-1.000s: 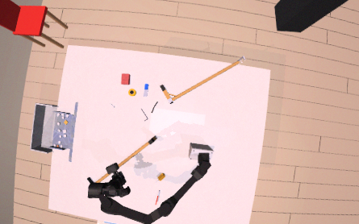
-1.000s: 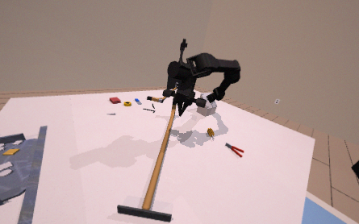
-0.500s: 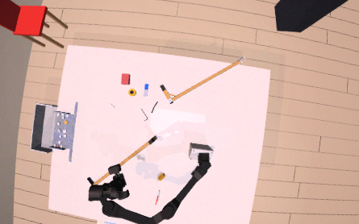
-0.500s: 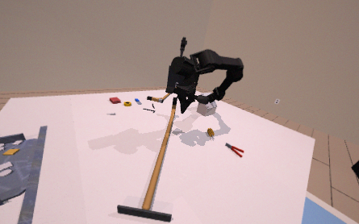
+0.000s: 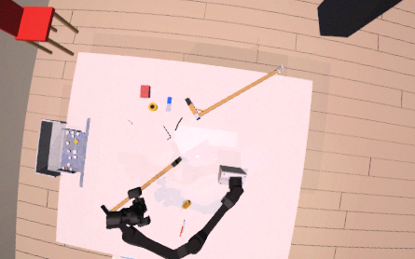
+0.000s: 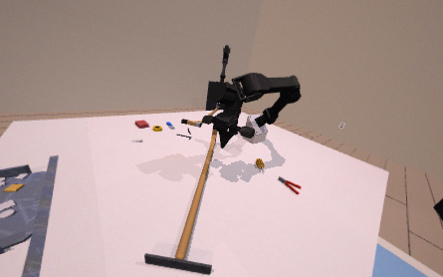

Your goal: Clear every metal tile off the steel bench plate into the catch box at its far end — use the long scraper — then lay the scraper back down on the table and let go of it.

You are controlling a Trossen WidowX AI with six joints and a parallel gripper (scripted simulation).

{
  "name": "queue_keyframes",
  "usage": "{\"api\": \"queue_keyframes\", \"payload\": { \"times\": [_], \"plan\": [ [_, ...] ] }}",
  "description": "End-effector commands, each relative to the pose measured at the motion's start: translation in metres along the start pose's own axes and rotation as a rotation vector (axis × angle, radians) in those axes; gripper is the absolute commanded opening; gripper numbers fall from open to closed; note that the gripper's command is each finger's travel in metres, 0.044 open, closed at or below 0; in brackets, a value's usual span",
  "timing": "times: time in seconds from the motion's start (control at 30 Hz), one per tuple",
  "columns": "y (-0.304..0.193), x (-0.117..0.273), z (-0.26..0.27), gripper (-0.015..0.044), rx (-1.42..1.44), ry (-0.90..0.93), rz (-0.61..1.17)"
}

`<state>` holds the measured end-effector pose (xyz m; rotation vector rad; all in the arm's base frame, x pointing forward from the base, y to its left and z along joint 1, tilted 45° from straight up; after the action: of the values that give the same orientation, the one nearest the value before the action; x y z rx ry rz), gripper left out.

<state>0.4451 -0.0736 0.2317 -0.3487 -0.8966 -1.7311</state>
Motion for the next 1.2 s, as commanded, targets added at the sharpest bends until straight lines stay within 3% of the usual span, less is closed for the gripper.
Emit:
{"api": "queue_keyframes", "payload": {
  "times": [0.0,1.17],
  "plan": [
    [-0.003,-0.014,-0.001,0.0000,-0.011,-0.003,0.009],
    [-0.023,-0.095,0.001,0.0000,-0.037,-0.003,-0.002]
  ]
}}
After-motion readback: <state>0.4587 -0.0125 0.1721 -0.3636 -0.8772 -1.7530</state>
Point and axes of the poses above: the point midway between the two fingers, 35 mm back from their tips, its own x axis back along the fingers, its own z axis across the jaws, y = z × x, the point moved 10 cm from there along x, back along the fingers, and after that the axes turned 5 degrees about -x, right-handed, at the moved point
